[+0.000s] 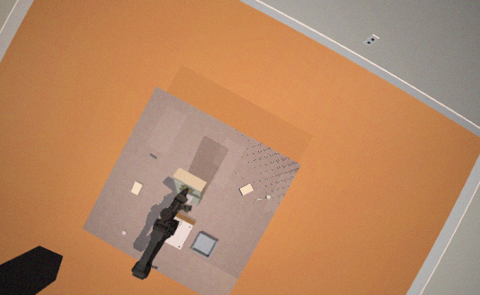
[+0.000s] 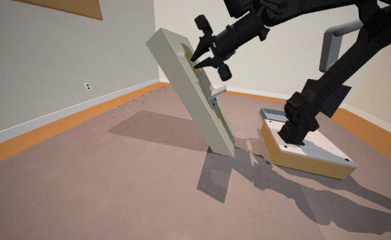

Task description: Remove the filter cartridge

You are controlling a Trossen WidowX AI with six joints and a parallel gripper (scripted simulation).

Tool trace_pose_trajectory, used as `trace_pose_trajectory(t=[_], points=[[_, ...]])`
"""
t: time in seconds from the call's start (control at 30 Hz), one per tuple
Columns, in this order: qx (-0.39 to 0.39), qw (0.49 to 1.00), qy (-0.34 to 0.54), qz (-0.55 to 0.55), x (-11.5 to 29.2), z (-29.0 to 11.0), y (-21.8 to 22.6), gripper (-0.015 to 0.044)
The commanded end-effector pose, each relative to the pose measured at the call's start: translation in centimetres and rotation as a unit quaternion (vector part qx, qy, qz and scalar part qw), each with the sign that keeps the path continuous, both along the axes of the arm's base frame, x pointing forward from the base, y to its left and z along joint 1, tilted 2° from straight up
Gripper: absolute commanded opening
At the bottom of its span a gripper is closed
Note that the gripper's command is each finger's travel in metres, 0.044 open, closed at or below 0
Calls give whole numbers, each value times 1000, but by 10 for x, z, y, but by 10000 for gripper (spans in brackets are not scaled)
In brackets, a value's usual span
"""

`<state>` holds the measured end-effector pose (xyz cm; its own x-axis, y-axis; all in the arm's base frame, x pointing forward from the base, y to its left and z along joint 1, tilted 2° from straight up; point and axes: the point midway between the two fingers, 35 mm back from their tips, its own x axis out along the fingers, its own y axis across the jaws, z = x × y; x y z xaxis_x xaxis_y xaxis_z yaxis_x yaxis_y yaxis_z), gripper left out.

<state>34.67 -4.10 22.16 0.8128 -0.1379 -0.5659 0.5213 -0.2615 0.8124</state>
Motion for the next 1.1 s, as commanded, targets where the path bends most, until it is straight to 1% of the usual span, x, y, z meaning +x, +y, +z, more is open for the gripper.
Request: trace_pose_trajectory(t=[0.0, 0.07, 1.07], points=[[-1, 1000, -3, 7, 7, -2, 1, 0], [-10, 1000, -2, 13, 7, -3, 1, 0], [-10, 1000, -2, 13, 7, -3, 1, 0]])
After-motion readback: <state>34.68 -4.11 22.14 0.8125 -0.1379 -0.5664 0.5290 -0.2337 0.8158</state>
